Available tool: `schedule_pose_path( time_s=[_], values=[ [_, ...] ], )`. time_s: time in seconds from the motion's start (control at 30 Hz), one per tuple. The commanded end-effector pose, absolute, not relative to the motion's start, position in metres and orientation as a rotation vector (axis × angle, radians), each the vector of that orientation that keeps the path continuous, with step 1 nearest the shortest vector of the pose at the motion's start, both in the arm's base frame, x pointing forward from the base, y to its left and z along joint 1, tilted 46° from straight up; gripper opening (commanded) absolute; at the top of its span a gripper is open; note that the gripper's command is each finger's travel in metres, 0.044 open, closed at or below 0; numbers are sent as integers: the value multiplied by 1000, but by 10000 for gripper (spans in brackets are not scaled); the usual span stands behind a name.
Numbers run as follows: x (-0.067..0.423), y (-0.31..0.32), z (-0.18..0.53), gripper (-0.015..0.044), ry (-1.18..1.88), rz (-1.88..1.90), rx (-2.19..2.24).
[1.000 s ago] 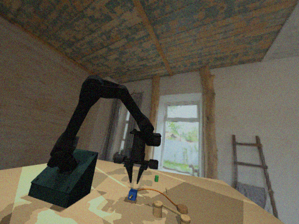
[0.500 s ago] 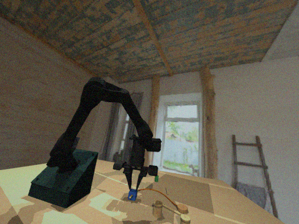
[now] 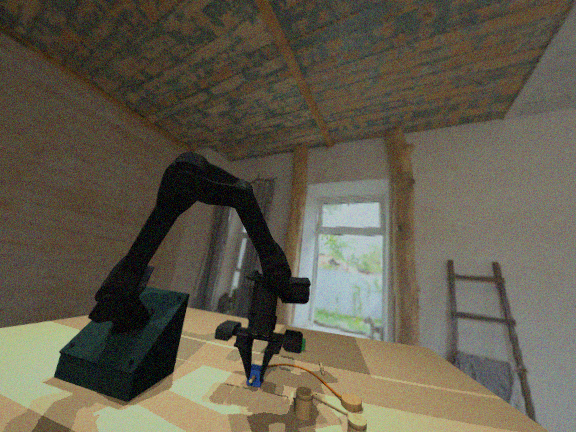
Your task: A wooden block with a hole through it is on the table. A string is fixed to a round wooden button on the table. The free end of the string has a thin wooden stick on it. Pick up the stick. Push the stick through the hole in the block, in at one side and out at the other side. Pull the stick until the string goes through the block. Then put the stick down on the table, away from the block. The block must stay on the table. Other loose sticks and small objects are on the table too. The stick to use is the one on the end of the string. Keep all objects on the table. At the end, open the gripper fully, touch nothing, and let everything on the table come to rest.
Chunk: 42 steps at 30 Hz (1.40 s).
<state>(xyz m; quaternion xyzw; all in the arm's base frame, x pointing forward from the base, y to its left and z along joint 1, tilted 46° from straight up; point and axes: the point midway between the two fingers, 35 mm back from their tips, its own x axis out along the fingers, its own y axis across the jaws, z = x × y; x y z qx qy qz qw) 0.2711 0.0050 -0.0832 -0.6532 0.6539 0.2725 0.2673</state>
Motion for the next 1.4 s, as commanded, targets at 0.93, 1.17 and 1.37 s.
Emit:
schedule_pose_path(
  time_s=[0.93, 1.17, 1.37],
  values=[
    [268, -5, -89, 0, 1727, 775, -1708],
    [268, -6, -89, 0, 1706, 788, -1684],
    [268, -6, -89, 0, 1704, 785, -1686]
  ],
)
